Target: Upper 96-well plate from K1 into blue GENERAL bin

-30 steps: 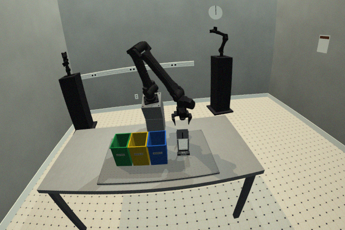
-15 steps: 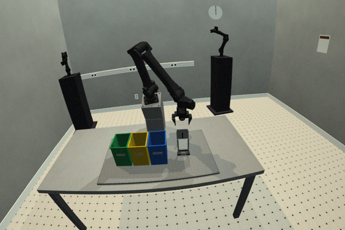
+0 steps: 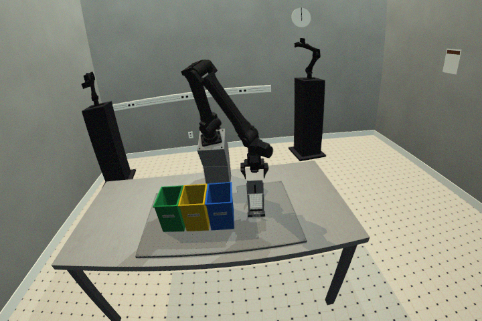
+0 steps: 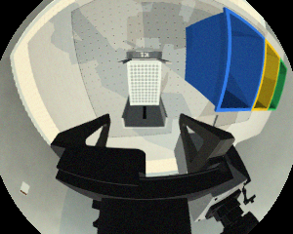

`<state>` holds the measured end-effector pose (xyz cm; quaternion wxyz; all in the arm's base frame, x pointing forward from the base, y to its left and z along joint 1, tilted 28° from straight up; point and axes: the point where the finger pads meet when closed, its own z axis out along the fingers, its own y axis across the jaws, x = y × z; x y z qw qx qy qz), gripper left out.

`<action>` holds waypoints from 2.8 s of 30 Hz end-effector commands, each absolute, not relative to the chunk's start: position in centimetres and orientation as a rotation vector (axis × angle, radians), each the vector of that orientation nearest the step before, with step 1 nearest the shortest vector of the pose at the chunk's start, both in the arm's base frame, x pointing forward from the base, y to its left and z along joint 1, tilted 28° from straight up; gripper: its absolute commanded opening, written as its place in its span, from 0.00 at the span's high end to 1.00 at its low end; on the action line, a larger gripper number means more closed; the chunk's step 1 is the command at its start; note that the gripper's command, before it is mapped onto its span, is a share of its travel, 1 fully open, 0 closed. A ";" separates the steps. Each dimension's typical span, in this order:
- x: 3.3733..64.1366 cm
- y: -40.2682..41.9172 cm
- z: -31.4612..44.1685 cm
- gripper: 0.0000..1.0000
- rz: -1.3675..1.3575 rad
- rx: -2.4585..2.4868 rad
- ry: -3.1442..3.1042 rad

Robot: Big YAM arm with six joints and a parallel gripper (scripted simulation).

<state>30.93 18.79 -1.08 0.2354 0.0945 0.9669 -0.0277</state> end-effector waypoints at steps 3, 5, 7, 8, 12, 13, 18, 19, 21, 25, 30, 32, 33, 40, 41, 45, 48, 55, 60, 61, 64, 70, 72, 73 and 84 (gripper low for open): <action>31.0 18.5 -1.9 0.00 -0.077 0.247 2.655; 31.1 18.6 -2.2 0.00 -0.076 0.242 2.655; 31.4 18.3 -2.5 0.00 -0.079 0.253 2.654; 31.4 18.2 -2.7 0.00 -0.079 0.253 2.654; 31.6 18.5 -3.2 0.00 -0.075 0.243 2.655; 31.8 18.3 -3.4 0.00 -0.076 0.249 2.654; 32.3 18.5 -4.0 0.00 -0.070 0.246 2.651; 32.3 18.5 -4.0 0.00 -0.070 0.246 2.651; 32.6 19.0 -3.4 0.00 -0.047 0.238 2.636; 33.1 18.5 -4.5 0.00 -0.066 0.256 2.645; 33.8 18.7 -5.1 0.00 -0.058 0.254 2.640; 34.0 18.6 -5.4 0.00 -0.060 0.257 2.639; 34.0 18.5 -5.6 0.00 -0.060 0.257 2.640; 34.4 18.4 -6.4 0.00 -0.061 0.257 2.641; 34.4 18.4 -6.5 0.00 -0.061 0.257 2.641; 34.5 18.6 -7.1 0.00 -0.059 0.243 2.643; 34.9 18.2 -7.6 0.00 -0.064 0.256 2.642; 35.4 18.6 -7.6 0.00 -0.043 0.247 2.627; 35.4 18.1 -9.2 0.00 -0.064 0.249 2.645; 35.4 18.2 -9.3 0.00 -0.063 0.242 2.646; 35.7 17.8 -9.8 0.00 -0.067 0.256 2.645; 35.8 18.1 -10.6 0.00 -0.064 0.241 2.647; 36.5 18.3 -9.7 0.00 -0.042 0.250 2.625; 36.2 17.6 -10.9 0.00 -0.069 0.254 2.646; 36.9 17.5 -12.6 0.00 -0.069 0.252 2.647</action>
